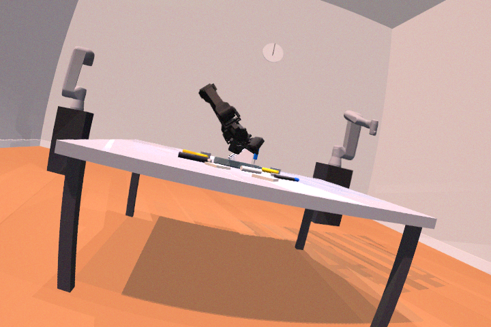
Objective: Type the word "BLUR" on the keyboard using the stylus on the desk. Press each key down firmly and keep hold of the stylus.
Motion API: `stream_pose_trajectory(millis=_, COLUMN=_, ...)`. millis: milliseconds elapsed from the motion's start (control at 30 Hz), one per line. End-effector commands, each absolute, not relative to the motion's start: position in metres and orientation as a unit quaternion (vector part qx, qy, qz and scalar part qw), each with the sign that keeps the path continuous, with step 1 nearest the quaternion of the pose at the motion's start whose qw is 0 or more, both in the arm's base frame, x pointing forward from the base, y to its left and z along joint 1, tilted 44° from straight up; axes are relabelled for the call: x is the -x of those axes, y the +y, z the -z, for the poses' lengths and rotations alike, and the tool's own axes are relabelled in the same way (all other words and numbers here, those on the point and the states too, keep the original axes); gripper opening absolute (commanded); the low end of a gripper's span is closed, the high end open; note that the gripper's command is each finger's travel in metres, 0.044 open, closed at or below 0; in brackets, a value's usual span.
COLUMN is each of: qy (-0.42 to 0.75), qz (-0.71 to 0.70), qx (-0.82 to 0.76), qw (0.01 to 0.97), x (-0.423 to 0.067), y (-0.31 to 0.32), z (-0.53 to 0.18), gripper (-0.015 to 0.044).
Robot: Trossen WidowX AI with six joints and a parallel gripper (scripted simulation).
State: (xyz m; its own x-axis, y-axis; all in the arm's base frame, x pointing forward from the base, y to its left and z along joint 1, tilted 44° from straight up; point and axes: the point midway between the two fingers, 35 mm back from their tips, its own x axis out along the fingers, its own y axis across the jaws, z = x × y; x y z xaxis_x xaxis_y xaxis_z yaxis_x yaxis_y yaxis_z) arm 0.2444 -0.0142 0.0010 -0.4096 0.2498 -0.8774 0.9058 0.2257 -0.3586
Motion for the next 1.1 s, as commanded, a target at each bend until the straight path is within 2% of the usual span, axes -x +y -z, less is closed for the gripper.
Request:
stream_pose_trajectory(millis=0, qy=0.7, qz=0.464, qx=-0.412, qw=0.354, x=-0.2442, y=-0.0161, z=0.0013, gripper=0.0081)
stream_pose_trajectory(millis=1067, qy=0.7, qz=0.464, qx=-0.412, qw=0.354, x=-0.2432, y=-0.0221, z=0.0075, gripper=0.0081)
